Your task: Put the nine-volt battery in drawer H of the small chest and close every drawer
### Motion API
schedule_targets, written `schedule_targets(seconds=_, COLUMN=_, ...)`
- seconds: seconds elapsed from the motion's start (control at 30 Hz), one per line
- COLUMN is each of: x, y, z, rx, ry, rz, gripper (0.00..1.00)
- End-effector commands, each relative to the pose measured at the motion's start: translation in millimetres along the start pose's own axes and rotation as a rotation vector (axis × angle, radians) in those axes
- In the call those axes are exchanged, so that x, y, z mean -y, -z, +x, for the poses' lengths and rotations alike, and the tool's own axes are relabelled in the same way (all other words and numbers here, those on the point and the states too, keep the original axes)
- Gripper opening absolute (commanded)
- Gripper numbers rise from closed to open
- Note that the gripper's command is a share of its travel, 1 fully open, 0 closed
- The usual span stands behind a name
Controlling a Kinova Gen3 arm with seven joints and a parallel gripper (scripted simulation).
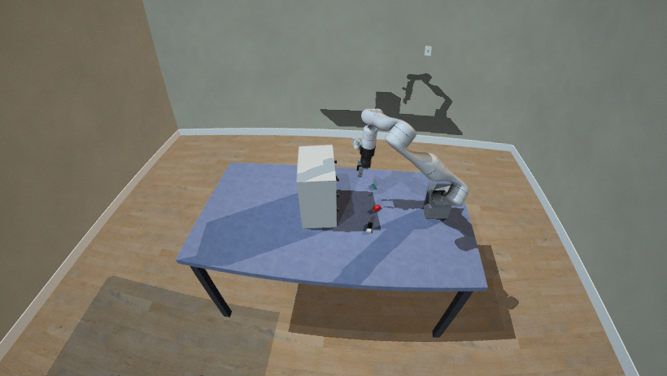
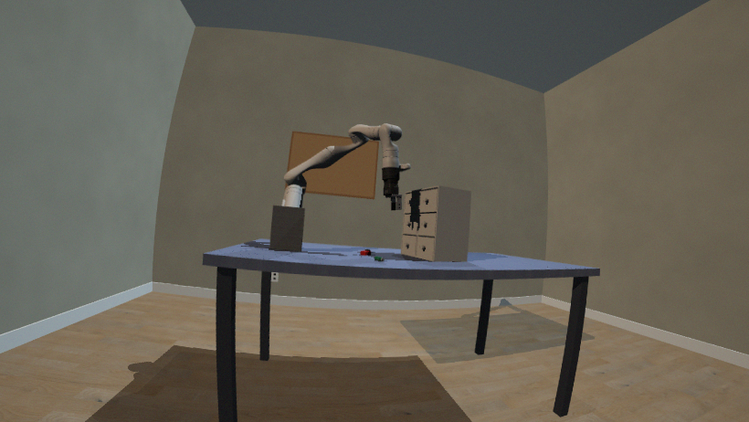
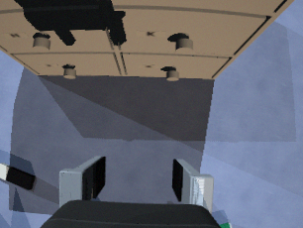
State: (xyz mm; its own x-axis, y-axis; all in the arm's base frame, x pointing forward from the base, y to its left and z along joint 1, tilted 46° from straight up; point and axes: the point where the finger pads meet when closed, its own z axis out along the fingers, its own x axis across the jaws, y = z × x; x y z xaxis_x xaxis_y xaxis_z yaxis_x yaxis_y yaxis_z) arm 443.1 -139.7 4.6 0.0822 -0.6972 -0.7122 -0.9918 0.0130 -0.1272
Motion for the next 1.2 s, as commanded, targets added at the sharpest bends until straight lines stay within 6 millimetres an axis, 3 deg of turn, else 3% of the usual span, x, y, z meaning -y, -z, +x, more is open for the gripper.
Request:
schedule_targets(seconds=0.0, x=1.5, y=1.5, z=1.0, rx=-0.006, ry=0.005, rz=0.033, gripper=1.00)
schedule_targets(seconds=1.17, x=15.3, y=-27.3, z=0.7, rx=0.002, ry=0.003, rz=0.331, gripper=1.00)
